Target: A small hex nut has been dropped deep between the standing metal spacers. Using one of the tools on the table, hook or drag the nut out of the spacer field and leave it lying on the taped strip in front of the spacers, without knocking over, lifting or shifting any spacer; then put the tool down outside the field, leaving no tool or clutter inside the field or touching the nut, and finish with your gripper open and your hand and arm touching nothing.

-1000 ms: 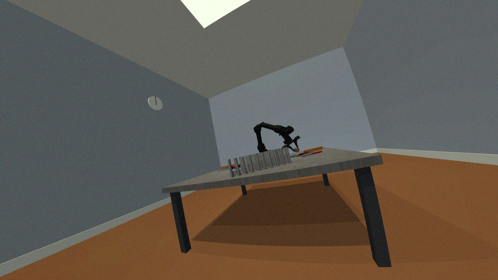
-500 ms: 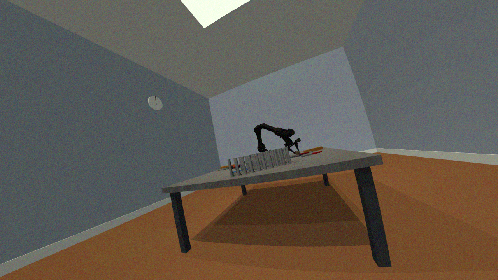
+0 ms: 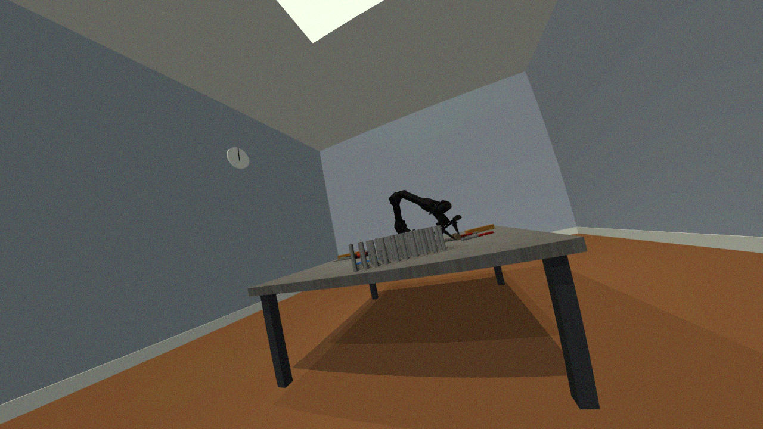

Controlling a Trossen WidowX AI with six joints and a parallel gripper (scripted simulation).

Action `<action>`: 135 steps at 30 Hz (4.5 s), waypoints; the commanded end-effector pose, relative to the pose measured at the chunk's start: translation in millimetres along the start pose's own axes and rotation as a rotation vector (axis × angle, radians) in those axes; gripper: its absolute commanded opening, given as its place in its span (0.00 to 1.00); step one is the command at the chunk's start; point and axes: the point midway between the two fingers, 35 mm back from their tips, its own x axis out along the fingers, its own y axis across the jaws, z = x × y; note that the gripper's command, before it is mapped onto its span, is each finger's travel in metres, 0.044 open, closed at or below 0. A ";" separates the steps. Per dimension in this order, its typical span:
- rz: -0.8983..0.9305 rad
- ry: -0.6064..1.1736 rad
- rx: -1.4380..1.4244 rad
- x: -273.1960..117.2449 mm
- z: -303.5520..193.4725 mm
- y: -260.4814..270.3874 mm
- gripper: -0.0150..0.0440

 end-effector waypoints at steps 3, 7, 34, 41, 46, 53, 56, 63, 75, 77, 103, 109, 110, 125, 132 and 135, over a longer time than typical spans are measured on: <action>-0.002 0.001 0.001 7.1 2.3 5.1 0.25; -0.015 0.007 0.004 7.1 2.4 5.2 0.25; -0.103 0.055 0.032 7.5 2.5 5.4 0.25; -0.125 0.067 0.041 7.5 2.5 5.5 0.25; -0.142 0.076 0.047 7.6 2.5 5.5 0.25; -0.164 0.087 0.056 7.7 2.5 5.6 0.25; -0.173 0.092 0.060 7.7 2.6 5.6 0.25; -0.195 0.103 0.069 7.8 2.6 5.7 0.25; -0.230 0.119 0.082 7.9 2.7 5.8 0.25; -0.236 0.122 0.085 7.9 2.7 5.8 0.25; -0.265 0.133 0.092 -2.9 -1.5 -3.8 1.00; -0.297 0.131 0.076 -62.6 1.0 -39.1 1.00; -0.297 0.131 0.076 -62.6 1.0 -39.1 1.00; -0.297 0.131 0.076 -62.6 1.0 -39.1 1.00; -0.297 0.131 0.076 -62.6 1.0 -39.1 1.00; -0.284 0.116 0.078 -61.3 -0.6 -40.6 1.00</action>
